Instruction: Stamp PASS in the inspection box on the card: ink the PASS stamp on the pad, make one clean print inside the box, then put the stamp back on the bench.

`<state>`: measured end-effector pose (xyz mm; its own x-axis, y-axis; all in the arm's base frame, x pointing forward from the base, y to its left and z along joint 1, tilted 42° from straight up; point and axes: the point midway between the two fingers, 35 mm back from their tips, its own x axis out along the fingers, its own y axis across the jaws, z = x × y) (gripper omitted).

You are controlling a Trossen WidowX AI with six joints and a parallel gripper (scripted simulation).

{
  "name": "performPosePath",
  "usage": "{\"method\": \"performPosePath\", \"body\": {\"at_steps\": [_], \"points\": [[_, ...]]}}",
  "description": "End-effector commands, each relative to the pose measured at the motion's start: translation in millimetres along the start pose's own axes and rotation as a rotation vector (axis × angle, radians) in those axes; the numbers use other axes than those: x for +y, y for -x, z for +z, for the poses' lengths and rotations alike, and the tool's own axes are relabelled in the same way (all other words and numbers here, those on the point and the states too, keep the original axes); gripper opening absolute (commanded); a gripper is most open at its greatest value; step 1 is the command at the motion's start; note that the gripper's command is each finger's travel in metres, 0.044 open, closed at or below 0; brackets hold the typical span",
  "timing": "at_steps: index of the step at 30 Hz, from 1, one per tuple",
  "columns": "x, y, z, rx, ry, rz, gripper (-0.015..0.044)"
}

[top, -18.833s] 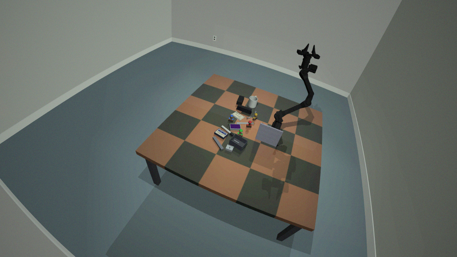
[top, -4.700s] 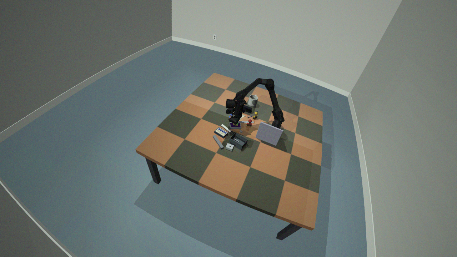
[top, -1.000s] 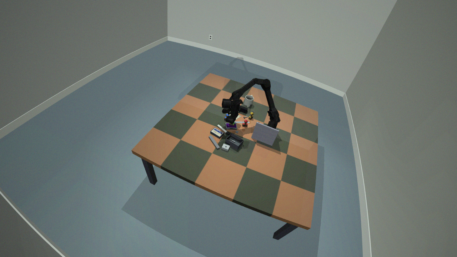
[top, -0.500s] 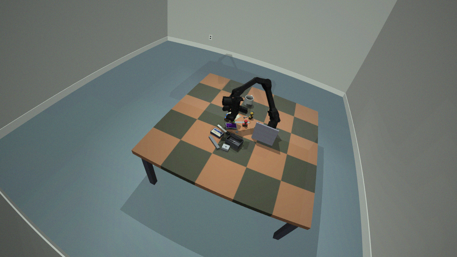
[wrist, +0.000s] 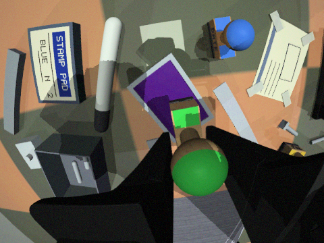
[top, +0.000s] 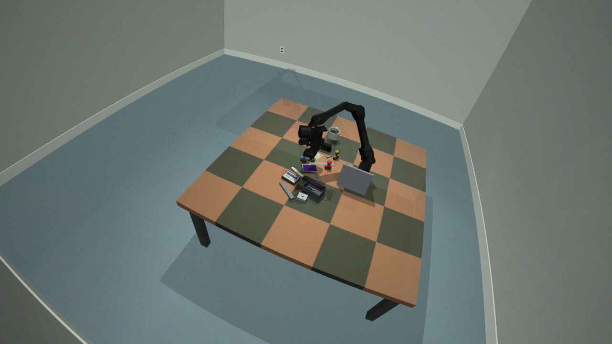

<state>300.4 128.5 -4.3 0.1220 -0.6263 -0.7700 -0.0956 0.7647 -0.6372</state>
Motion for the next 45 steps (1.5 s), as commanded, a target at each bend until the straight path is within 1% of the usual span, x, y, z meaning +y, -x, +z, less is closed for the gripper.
{"method": "performPosePath", "body": {"at_steps": [1,10,18,45], "points": [[-27.3,2.3,11.8,0.001,-0.063,0.006,0.0000],[-98.2,4.4,28.6,-0.004,-0.203,0.005,0.0000],[-158.8,4.9,30.6,-0.007,-0.320,-0.011,0.0000],[-160.2,-8.6,31.6,-0.010,-0.322,-0.009,0.0000]]}}
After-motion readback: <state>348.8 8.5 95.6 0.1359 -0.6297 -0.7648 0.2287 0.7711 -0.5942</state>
